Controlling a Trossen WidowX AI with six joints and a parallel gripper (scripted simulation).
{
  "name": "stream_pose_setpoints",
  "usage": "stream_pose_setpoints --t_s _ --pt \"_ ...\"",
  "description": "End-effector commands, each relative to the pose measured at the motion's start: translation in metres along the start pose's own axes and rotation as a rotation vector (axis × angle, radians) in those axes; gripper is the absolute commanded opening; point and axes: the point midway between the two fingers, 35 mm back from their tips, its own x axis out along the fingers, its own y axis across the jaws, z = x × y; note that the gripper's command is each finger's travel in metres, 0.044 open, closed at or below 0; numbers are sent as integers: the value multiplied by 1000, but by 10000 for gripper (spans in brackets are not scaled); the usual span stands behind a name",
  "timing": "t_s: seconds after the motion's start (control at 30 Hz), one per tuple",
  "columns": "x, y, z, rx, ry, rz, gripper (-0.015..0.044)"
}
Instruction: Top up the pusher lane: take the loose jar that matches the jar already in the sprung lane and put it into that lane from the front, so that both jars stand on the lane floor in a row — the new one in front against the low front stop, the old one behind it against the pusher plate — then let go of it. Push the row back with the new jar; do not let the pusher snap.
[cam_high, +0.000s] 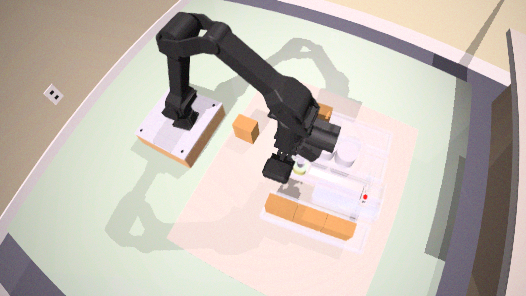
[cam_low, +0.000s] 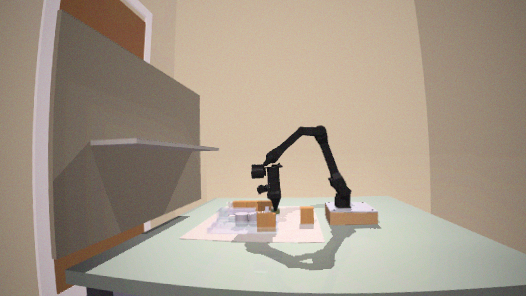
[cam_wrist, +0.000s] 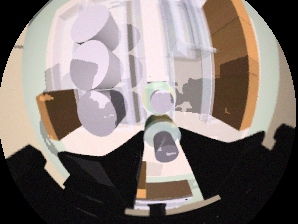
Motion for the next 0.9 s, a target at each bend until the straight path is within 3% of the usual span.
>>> stream_pose_setpoints --t_s 0.0,0.87 --pt "-5 0 10 -2 -31 0 0" --pt "-8 0 20 -2 -32 0 0"
